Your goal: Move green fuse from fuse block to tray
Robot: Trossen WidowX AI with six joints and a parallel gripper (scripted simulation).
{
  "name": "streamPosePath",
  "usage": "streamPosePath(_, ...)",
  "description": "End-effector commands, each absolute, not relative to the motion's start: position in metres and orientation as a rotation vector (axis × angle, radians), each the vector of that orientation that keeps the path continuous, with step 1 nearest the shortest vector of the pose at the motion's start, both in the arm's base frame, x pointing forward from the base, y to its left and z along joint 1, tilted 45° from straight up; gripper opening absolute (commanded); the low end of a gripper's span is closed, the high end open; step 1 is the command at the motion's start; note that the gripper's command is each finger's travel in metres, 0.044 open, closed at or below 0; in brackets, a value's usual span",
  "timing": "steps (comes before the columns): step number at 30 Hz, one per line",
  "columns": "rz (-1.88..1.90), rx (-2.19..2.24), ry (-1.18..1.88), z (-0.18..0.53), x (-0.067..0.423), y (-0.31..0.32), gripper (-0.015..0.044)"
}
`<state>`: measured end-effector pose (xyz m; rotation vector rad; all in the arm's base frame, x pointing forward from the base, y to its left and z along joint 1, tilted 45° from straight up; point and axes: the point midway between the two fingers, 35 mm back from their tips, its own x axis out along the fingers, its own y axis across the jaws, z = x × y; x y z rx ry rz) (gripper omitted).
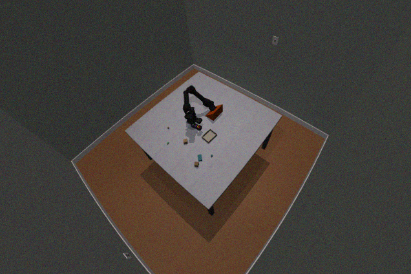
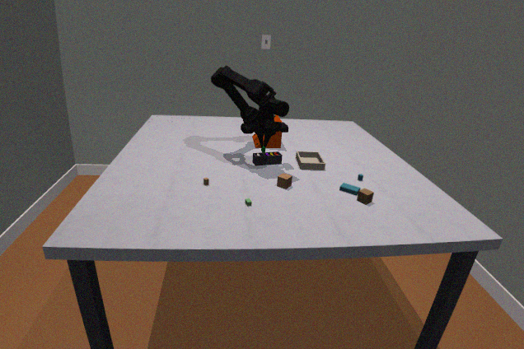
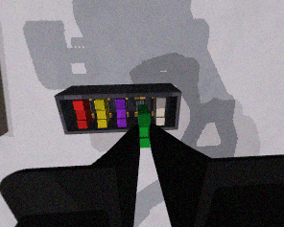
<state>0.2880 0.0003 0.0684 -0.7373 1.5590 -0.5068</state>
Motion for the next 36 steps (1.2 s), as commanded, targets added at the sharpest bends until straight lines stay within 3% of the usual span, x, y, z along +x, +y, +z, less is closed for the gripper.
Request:
streamPosePath(1,-0.505,-0.731,1.556,0.07,0.289,0.003,0.0)
streamPosePath(19,-0.504,-0.73,1.556,0.085,0.289,0.019,0.0)
streamPosePath(36,-0.488,-0.719,1.555,0.027,0.308,0.088,0.0)
